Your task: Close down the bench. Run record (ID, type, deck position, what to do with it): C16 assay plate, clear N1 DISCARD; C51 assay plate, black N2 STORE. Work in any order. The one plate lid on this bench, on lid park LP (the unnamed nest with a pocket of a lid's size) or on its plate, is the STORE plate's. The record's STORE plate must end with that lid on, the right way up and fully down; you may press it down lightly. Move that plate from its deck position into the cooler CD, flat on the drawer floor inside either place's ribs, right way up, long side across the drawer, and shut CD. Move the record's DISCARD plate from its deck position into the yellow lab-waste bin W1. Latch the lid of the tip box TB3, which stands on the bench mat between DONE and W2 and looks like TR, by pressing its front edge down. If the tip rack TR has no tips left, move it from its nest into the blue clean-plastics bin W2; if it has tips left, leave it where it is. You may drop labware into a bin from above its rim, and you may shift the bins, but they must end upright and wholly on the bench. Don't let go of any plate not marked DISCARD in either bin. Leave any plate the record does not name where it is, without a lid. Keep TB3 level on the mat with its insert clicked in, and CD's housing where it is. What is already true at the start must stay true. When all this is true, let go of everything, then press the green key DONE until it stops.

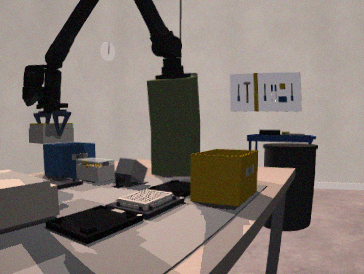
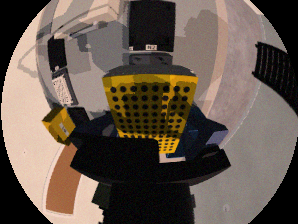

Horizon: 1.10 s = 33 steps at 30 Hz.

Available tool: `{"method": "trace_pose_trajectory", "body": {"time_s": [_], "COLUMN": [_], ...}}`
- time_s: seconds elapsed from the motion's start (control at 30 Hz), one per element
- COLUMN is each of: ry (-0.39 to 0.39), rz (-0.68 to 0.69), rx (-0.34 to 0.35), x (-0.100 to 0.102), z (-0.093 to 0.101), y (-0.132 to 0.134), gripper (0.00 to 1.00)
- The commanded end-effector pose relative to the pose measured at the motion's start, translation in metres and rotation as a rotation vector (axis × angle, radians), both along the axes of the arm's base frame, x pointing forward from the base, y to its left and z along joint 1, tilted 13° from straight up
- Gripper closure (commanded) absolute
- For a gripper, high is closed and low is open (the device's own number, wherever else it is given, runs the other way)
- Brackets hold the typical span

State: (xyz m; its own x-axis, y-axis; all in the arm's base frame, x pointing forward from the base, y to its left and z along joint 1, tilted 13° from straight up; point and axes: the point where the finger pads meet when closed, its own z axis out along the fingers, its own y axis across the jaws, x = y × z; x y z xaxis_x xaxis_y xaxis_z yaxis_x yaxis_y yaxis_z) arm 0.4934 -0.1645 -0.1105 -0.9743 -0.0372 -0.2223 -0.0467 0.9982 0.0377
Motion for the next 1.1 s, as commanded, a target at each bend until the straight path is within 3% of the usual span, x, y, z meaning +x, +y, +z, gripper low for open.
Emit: {"method": "trace_pose_trajectory", "body": {"time_s": [0.0,0.4,0.9,1.07], "ry": [-0.022,-0.022,-0.049,-0.034], "rz": [-0.011,-0.011,-0.016,-0.017], "rx": [-0.005,-0.005,-0.017,-0.011], "x": [0.004,0.004,-0.016,-0.033], "z": [0.011,0.011,0.01,0.002], "y": [-0.012,-0.012,-0.036,-0.041], "gripper": [1.0,1.0,1.0,1.0]}}
